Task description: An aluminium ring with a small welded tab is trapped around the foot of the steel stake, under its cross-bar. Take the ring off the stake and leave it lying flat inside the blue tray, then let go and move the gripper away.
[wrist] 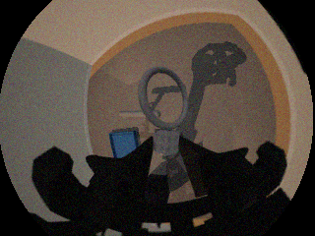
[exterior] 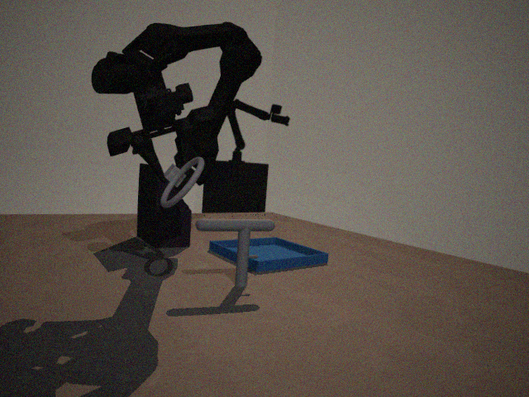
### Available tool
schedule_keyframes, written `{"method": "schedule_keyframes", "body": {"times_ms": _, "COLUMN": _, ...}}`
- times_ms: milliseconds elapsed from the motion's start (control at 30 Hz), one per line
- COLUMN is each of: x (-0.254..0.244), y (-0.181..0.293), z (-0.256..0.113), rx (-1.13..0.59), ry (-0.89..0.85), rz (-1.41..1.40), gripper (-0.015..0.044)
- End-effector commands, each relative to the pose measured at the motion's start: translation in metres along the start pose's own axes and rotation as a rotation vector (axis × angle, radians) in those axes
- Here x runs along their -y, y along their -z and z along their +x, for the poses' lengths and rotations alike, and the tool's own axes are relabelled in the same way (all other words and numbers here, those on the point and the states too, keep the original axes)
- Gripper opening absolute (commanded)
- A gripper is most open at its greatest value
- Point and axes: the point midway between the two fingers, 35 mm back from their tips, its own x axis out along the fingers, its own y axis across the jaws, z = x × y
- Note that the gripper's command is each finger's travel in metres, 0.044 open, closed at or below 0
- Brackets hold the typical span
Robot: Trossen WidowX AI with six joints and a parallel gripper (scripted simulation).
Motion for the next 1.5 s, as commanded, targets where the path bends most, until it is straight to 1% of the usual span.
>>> {"method": "schedule_keyframes", "body": {"times_ms": 0, "x": 0.0, "y": -0.009, "z": 0.0, "rx": 0.01, "ry": -0.001, "rz": 0.002, "gripper": 0.0}}
{"method": "schedule_keyframes", "body": {"times_ms": 1467, "x": -0.003, "y": -0.075, "z": 0.02, "rx": 0.01, "ry": -0.008, "rz": -0.003, "gripper": 0.0}}
